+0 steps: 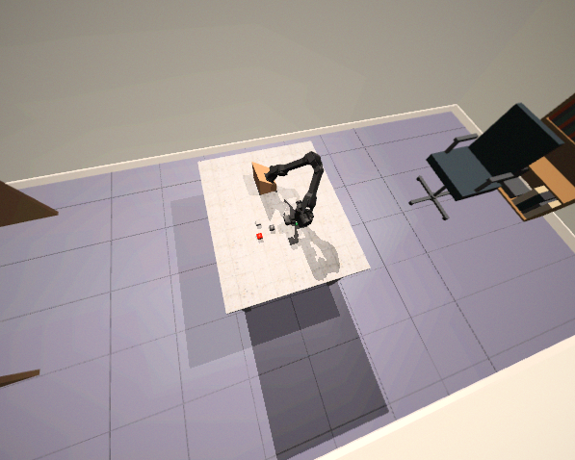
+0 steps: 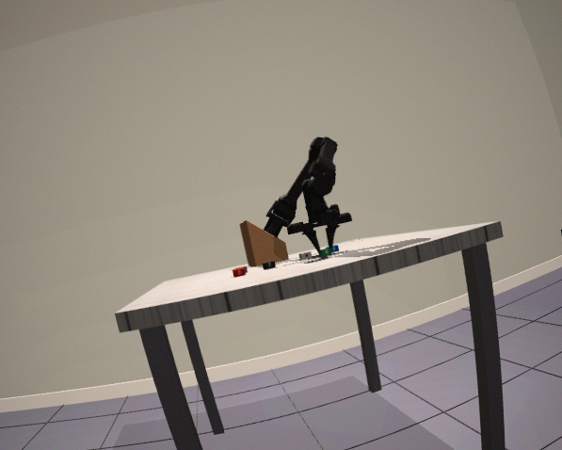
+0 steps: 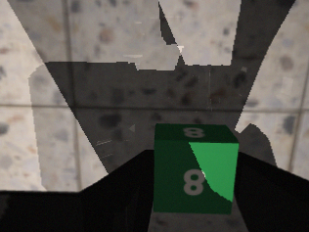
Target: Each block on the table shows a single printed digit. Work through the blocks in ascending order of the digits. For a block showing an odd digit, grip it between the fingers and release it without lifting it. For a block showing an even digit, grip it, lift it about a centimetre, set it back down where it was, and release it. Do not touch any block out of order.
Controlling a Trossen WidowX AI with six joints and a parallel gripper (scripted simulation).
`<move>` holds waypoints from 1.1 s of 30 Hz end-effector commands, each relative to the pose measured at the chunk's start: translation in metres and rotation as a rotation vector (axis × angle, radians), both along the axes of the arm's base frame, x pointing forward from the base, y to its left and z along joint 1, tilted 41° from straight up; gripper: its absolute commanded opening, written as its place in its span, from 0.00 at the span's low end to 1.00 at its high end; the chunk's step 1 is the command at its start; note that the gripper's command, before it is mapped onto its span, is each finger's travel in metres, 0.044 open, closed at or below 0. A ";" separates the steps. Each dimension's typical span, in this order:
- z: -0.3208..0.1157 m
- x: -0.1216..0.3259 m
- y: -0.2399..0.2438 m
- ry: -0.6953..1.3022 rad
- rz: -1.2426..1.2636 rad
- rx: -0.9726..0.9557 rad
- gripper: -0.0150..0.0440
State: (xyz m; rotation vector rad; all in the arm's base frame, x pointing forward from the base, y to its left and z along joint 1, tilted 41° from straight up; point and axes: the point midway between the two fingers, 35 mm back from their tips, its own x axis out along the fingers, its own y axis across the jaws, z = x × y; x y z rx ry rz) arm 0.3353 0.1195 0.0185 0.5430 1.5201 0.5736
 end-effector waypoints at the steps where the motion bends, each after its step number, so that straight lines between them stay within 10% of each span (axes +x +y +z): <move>1: -0.001 0.000 0.001 0.005 -0.002 0.006 0.59; 9: -0.001 0.000 0.001 0.005 -0.002 0.006 0.93; 23: 0.029 0.000 -0.023 0.005 -0.002 0.004 0.93; 33: 0.145 -0.081 -0.004 0.010 -0.002 0.005 0.93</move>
